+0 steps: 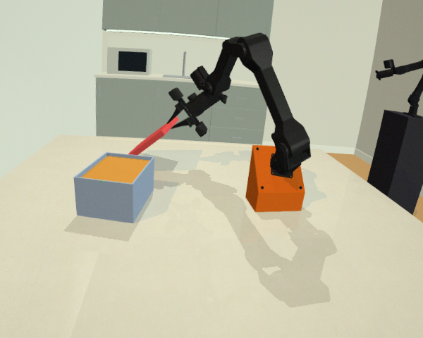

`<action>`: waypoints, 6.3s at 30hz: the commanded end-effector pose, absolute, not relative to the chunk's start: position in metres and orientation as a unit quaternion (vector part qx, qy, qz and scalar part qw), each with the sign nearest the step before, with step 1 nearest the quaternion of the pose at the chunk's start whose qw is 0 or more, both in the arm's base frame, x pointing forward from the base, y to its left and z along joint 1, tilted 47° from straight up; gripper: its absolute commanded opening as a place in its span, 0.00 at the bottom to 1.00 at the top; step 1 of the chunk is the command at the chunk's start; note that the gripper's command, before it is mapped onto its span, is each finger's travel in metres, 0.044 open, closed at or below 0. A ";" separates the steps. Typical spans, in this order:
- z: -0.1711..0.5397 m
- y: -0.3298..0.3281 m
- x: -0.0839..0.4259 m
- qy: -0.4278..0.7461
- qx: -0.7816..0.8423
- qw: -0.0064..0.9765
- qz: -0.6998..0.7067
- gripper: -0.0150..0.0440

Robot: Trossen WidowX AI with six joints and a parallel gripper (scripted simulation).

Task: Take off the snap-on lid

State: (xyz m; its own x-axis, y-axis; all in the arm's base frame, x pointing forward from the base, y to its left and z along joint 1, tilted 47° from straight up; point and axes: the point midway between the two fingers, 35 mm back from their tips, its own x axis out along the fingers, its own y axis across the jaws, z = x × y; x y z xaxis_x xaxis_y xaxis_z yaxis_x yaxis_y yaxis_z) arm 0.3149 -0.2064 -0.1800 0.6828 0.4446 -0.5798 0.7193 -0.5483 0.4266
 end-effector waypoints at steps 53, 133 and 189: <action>-0.210 -0.174 0.311 0.338 0.857 0.330 -0.204 0.25; -0.238 -0.143 0.298 0.339 0.858 0.329 -0.204 0.94; -0.198 -0.176 0.231 0.339 0.856 0.330 -0.207 1.00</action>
State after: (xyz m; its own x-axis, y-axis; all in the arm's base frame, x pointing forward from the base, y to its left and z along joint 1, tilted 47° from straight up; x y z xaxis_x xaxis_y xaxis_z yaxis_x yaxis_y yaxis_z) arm 0.2306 -0.1645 -0.2051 0.6781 0.4557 -0.5767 0.7220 -0.5600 0.4064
